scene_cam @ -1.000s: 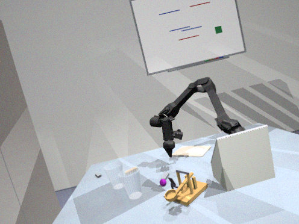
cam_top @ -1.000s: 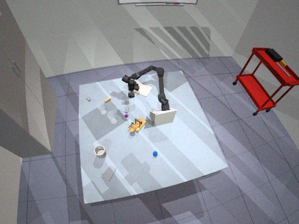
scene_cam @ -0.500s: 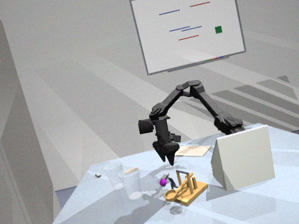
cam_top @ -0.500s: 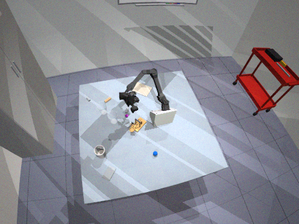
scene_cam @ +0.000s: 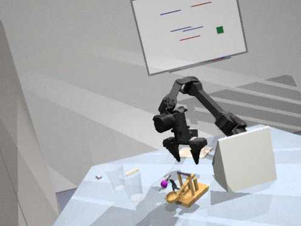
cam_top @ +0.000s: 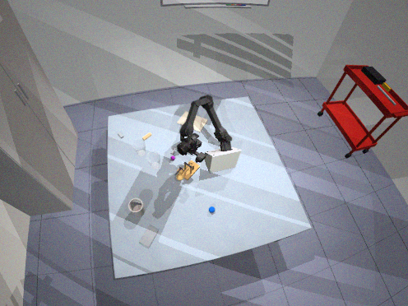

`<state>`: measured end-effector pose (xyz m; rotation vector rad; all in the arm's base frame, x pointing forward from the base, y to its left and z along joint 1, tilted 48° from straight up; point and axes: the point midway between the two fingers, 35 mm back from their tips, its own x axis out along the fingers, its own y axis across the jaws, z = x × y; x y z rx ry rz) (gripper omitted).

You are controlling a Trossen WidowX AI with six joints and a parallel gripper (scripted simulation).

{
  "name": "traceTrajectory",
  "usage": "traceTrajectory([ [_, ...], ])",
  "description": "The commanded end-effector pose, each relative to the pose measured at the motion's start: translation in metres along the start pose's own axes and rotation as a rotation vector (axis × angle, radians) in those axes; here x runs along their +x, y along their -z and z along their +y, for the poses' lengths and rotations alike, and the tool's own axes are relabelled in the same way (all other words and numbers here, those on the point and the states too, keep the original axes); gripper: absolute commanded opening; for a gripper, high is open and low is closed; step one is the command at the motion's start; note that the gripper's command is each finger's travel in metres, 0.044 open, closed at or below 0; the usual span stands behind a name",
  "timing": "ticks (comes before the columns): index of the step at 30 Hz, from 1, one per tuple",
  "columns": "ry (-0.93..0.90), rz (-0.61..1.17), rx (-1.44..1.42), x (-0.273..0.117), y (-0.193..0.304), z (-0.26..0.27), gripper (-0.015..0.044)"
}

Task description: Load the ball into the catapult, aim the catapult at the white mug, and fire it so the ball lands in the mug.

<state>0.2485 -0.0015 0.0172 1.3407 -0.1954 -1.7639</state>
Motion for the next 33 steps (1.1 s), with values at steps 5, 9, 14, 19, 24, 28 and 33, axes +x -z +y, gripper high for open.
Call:
traceTrajectory([
  [5, -0.02, -0.026, -0.012, 0.048, -0.007, -0.001, 0.044],
  [9, -0.02, -0.026, -0.012, 0.048, -0.007, -0.001, 0.044],
  [14, -0.019, -0.025, -0.012, 0.055, -0.006, -0.001, 0.044],
  [19, -0.019, -0.025, -0.012, 0.063, -0.006, 0.0, 0.044],
  [24, -0.019, -0.025, -0.012, 0.072, -0.006, 0.0, 0.044],
  [28, -0.02, -0.025, -0.012, 0.078, -0.007, 0.0, 0.044],
  [33, -0.02, -0.026, -0.012, 0.086, -0.008, 0.0, 0.044],
])
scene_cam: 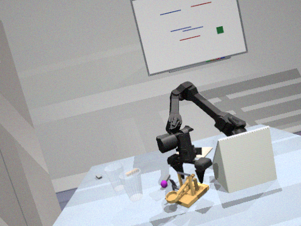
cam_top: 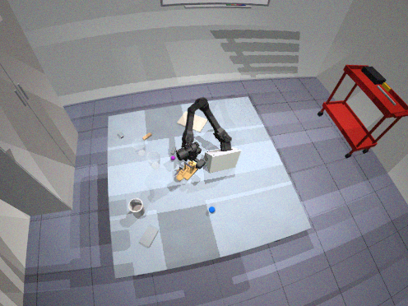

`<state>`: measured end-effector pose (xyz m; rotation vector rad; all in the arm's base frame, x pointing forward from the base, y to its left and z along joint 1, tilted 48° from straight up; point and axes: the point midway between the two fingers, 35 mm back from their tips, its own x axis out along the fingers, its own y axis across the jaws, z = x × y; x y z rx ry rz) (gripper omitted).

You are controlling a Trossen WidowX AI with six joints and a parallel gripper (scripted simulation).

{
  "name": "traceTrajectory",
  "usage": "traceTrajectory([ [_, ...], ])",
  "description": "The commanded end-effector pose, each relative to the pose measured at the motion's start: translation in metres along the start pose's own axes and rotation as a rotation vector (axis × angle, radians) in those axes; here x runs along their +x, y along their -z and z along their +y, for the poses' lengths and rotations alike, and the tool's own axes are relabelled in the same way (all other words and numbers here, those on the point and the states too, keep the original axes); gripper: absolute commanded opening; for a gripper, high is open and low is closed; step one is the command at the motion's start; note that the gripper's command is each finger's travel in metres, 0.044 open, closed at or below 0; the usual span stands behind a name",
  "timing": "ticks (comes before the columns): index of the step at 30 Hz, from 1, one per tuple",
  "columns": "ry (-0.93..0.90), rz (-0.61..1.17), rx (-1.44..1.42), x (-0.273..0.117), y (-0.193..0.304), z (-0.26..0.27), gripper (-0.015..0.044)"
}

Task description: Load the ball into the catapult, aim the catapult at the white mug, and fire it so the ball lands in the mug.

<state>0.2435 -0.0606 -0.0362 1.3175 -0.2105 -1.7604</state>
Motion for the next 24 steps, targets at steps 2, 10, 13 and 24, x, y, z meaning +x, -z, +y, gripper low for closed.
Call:
traceTrajectory([
  [2, -0.004, -0.01, -0.007, 0.01, -0.003, -0.001, 0.044],
  [10, -0.006, -0.012, -0.007, 0.021, -0.005, -0.001, 0.044],
  [13, -0.006, -0.013, -0.007, 0.021, -0.005, -0.001, 0.044],
  [24, -0.002, -0.005, 0.0, 0.019, -0.003, 0.0, 0.0151],
])
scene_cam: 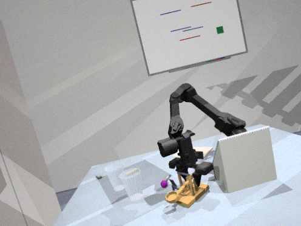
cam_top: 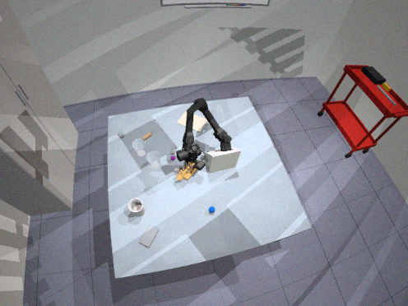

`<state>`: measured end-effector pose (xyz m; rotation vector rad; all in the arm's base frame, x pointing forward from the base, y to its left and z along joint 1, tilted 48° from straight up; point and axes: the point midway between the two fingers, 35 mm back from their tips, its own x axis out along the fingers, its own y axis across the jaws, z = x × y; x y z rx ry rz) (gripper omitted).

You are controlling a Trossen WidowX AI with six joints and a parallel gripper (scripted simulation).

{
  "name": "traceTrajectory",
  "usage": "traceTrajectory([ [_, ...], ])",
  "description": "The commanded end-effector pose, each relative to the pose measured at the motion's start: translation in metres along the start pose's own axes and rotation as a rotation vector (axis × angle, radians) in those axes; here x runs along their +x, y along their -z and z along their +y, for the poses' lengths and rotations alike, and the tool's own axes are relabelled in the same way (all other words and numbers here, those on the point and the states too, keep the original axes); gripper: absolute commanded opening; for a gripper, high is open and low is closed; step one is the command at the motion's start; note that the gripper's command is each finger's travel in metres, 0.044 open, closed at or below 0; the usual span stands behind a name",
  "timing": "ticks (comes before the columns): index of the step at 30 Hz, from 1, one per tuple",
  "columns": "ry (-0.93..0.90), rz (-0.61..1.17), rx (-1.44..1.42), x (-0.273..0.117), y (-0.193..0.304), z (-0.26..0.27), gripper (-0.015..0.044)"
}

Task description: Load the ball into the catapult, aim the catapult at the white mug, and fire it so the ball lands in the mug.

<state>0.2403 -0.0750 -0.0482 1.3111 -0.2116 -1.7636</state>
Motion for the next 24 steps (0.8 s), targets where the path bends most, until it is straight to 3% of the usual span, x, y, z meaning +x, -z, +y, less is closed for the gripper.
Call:
traceTrajectory([
  [1, -0.002, 0.0, 0.002, 0.0, 0.0, 0.001, 0.0145],
  [6, -0.002, 0.0, 0.002, 0.0, 0.0, 0.001, 0.0111],
  [10, 0.001, 0.002, 0.001, -0.032, 0.002, 0.0, 0.0006],
  [13, 0.0, 0.0, 0.0, -0.051, 0.0, 0.0, 0.0],
  [24, 0.0, 0.002, -0.292, -0.054, 0.046, -0.001, 0.0],
])
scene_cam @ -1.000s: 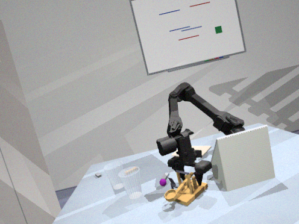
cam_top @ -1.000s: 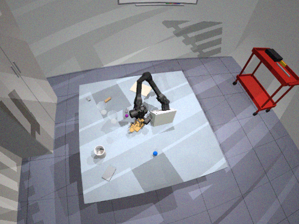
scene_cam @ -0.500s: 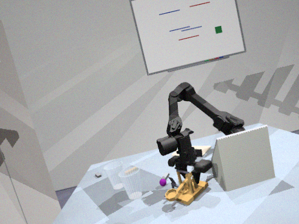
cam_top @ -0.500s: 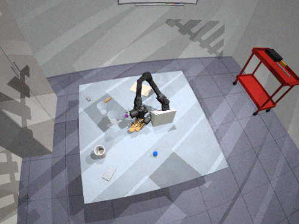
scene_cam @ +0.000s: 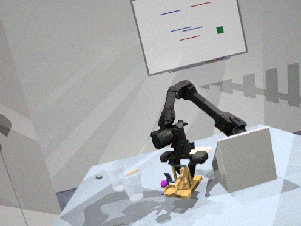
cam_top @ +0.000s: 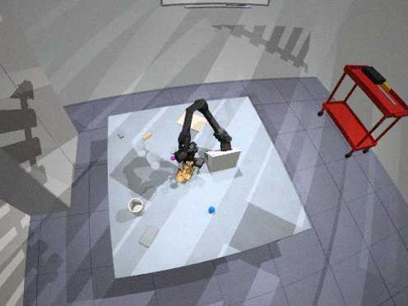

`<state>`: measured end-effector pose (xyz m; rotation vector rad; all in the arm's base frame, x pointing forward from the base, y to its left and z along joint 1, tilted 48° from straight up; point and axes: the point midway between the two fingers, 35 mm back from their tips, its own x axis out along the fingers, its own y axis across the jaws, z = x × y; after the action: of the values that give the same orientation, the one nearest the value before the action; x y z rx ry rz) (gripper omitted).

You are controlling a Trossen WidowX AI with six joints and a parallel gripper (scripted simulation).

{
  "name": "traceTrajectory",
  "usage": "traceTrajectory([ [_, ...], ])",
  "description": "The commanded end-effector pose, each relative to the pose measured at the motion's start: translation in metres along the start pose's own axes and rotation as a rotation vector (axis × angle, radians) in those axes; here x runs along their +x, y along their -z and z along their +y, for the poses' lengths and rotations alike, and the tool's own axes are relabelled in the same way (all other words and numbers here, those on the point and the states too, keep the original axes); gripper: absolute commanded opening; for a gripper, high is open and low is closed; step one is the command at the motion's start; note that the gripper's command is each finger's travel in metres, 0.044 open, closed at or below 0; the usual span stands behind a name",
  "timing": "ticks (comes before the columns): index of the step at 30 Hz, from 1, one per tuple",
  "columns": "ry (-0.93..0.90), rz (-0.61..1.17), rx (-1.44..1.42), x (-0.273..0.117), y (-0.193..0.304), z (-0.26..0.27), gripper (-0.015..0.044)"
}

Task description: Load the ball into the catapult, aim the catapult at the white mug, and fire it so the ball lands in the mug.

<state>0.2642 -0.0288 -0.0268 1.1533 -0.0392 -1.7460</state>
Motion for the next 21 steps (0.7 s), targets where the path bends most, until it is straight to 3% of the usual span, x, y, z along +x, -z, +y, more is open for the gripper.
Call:
traceTrajectory([
  [1, -0.003, 0.016, -0.124, -0.006, 0.024, 0.004, 0.0],
  [21, -0.01, 0.015, -0.726, -0.002, 0.121, 0.017, 0.0],
])
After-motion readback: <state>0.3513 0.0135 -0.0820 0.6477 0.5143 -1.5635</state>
